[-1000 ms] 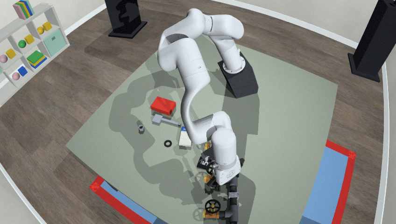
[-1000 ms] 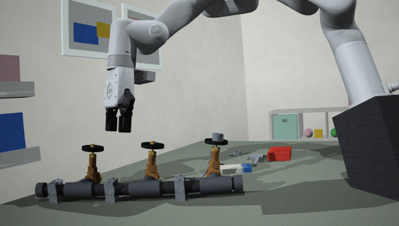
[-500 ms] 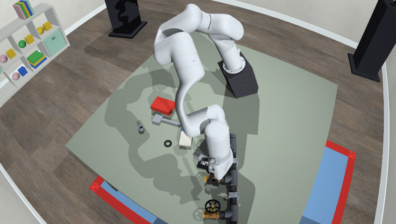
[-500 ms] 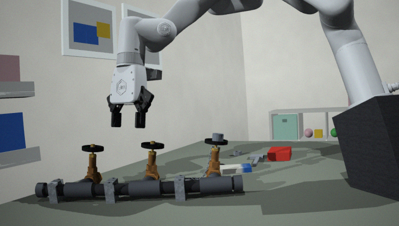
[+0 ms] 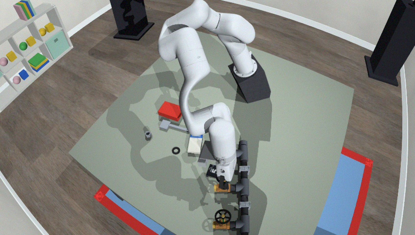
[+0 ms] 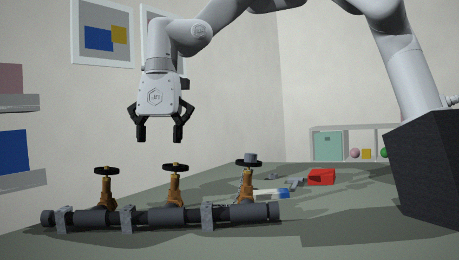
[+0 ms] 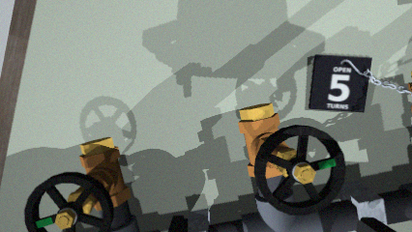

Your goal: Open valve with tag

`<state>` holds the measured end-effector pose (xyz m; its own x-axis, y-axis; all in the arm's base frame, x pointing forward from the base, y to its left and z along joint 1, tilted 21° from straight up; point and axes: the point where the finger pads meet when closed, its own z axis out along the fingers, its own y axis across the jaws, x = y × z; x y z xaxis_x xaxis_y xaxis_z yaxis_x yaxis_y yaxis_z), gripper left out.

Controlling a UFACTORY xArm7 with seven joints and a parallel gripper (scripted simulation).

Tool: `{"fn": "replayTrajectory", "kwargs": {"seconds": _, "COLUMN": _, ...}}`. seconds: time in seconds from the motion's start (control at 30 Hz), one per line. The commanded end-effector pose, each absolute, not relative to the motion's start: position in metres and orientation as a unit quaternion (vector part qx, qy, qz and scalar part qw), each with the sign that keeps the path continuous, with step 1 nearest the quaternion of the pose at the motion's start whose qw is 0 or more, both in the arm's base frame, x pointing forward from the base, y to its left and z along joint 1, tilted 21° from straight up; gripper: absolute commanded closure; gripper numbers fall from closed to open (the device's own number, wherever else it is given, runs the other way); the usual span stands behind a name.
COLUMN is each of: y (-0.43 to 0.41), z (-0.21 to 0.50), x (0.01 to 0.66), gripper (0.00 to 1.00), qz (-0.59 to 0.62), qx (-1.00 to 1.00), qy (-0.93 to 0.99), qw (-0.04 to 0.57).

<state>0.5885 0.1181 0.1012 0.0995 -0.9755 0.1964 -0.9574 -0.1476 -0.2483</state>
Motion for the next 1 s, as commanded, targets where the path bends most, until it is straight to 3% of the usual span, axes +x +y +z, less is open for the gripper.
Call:
{"fn": "replayTrajectory", "kwargs": {"seconds": 0.0, "y": 0.110, "z": 0.107, "x": 0.581, "gripper": 0.00, "qz": -0.157, "qx": -0.786, "qy": 0.597, "qw": 0.018}}
{"fn": "replayTrajectory", "kwargs": {"seconds": 0.97, "y": 0.064, "z": 0.114, "x": 0.534, "gripper": 0.00, "qz": -0.154, "qx": -0.941, "qy": 0.295, "qw": -0.069}}
